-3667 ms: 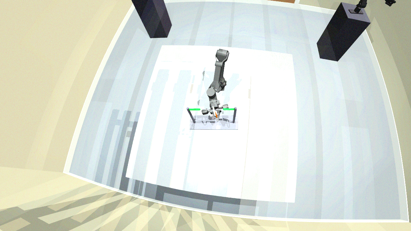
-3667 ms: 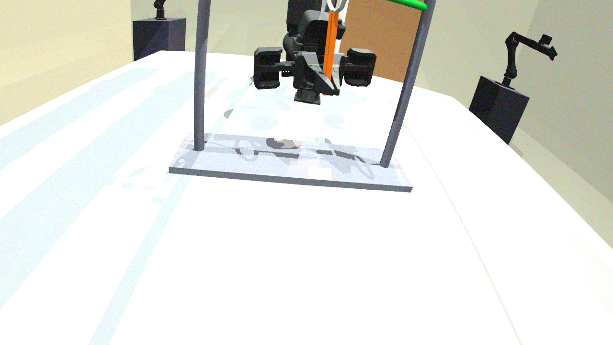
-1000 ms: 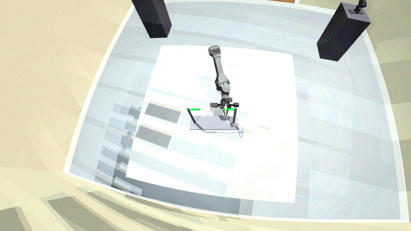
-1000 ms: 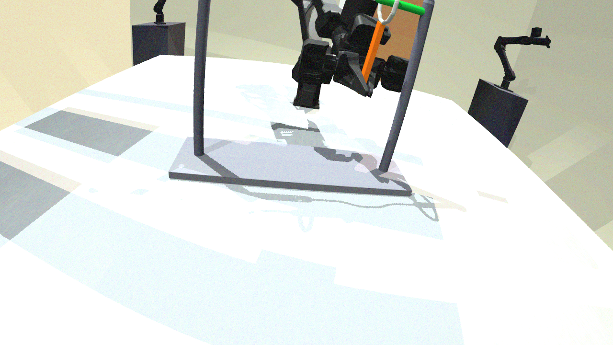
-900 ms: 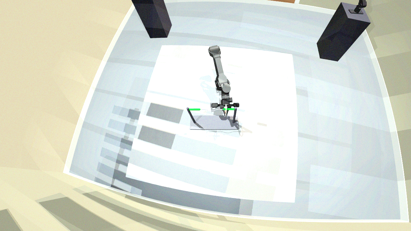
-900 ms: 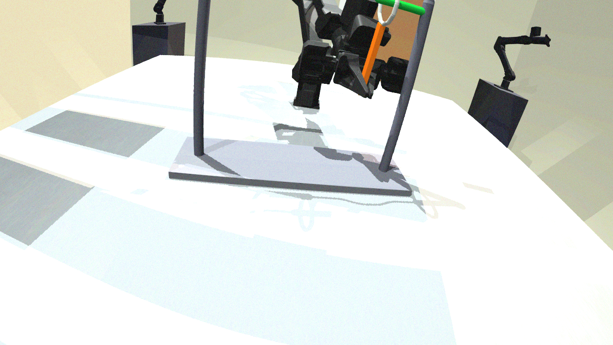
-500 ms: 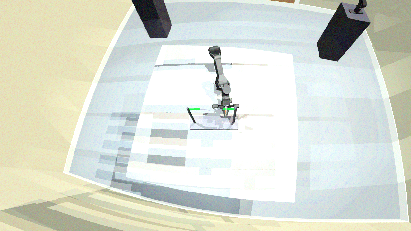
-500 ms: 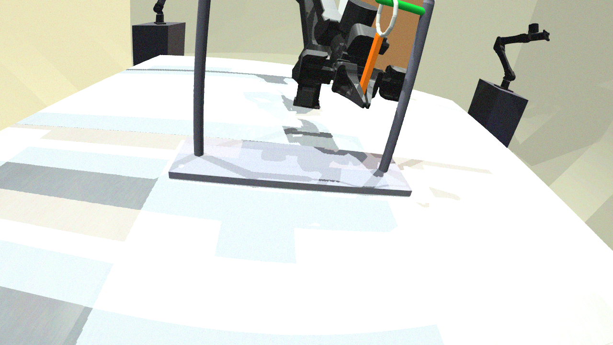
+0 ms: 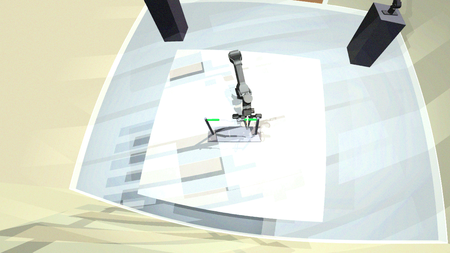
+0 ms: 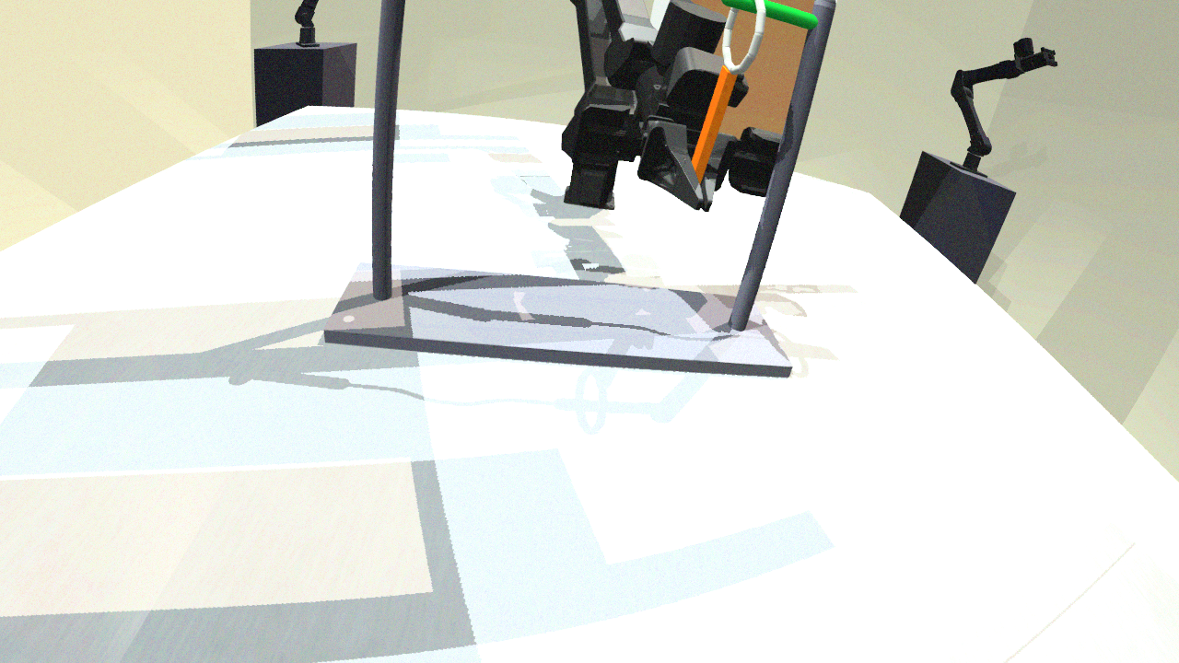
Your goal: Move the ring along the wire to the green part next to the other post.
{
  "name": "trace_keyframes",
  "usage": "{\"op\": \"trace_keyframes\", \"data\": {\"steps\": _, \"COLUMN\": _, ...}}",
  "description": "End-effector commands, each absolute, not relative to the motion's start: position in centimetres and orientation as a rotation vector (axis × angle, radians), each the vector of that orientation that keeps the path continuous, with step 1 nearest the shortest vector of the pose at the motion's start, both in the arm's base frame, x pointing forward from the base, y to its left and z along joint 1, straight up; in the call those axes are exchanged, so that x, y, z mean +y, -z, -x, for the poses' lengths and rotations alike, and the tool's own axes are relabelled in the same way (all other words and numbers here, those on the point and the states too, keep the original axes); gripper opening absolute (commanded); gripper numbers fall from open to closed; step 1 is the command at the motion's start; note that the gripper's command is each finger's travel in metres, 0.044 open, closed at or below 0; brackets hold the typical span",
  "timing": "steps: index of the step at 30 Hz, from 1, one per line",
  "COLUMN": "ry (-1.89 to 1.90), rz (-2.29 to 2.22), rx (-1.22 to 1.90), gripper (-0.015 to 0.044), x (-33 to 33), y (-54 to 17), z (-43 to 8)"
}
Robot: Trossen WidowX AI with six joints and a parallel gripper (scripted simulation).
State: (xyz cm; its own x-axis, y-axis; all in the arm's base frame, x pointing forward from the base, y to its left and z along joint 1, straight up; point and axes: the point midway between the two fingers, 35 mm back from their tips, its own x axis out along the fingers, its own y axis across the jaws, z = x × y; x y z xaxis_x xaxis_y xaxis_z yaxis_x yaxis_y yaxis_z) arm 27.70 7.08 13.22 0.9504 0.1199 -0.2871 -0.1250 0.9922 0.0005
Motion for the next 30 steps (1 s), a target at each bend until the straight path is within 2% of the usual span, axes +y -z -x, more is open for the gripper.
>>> {"op": "trace_keyframes", "data": {"steps": 1, "ry": -0.12, "rz": 0.012, "rx": 0.29, "gripper": -0.015, "x": 7.0, "y": -13.2, "z": -27.7}}
{"op": "trace_keyframes", "data": {"steps": 2, "ry": -0.12, "rz": 0.012, "rx": 0.29, "gripper": -0.015, "x": 7.0, "y": -13.2, "z": -27.7}}
{"op": "trace_keyframes", "data": {"steps": 14, "ry": -0.124, "rz": 0.018, "rx": 0.291, "gripper": 0.016, "x": 7.1, "y": -13.3, "z": -27.6}}
{"op": "trace_keyframes", "data": {"steps": 30, "ry": -0.122, "rz": 0.014, "rx": 0.293, "gripper": 0.016, "x": 6.9, "y": -14.2, "z": -25.3}}
